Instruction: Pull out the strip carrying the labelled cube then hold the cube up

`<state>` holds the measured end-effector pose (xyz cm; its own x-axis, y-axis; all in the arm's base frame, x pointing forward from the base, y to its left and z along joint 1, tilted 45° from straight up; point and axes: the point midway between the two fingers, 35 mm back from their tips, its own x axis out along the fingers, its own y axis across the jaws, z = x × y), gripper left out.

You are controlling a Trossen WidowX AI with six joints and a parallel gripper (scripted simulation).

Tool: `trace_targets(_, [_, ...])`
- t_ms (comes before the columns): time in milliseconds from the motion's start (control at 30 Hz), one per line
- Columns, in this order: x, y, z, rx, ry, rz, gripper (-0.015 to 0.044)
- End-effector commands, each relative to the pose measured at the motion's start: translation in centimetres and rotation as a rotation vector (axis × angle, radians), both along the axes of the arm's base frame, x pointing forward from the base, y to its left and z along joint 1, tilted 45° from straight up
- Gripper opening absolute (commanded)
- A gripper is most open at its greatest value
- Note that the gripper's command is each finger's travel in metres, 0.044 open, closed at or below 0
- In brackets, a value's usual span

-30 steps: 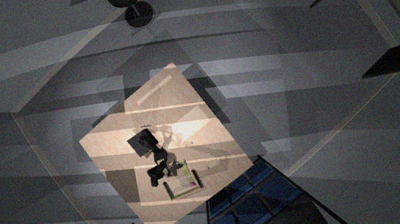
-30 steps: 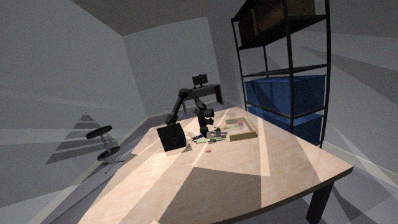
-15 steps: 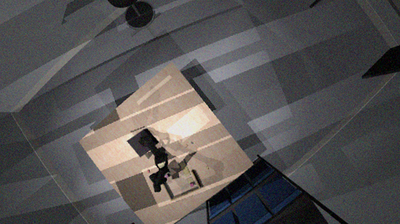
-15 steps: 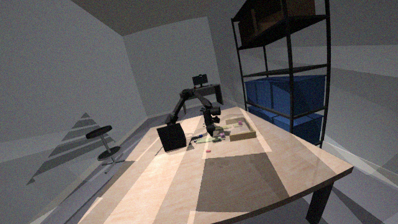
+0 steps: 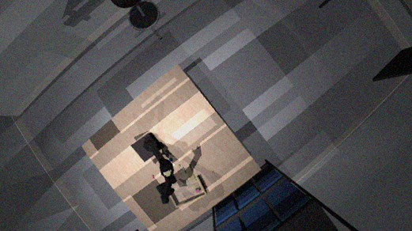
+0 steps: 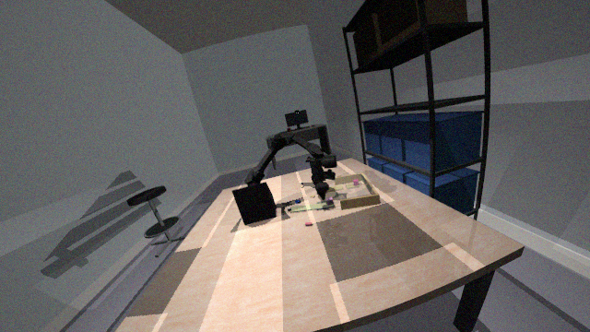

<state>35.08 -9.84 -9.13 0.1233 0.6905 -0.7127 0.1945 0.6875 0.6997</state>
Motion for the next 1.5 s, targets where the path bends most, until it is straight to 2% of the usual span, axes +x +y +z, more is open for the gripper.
trace_targets(0, [1.5,-0.6,0.1,0.003,-0.001,-0.006,0.044])
trace_targets(267, [3.6,-1.3,0.3,0.003,-0.002,-0.006,0.044])
trace_targets(500, [3.8,-0.8,-0.4,0.002,-0.002,-0.007,0.0256])
trace_targets(533, [3.8,-0.7,-0.5,0.002,-0.002,-0.007,0.025])
trace_targets(1467, [4.3,2.5,-3.6,0.005,-0.003,-0.006,0.025])
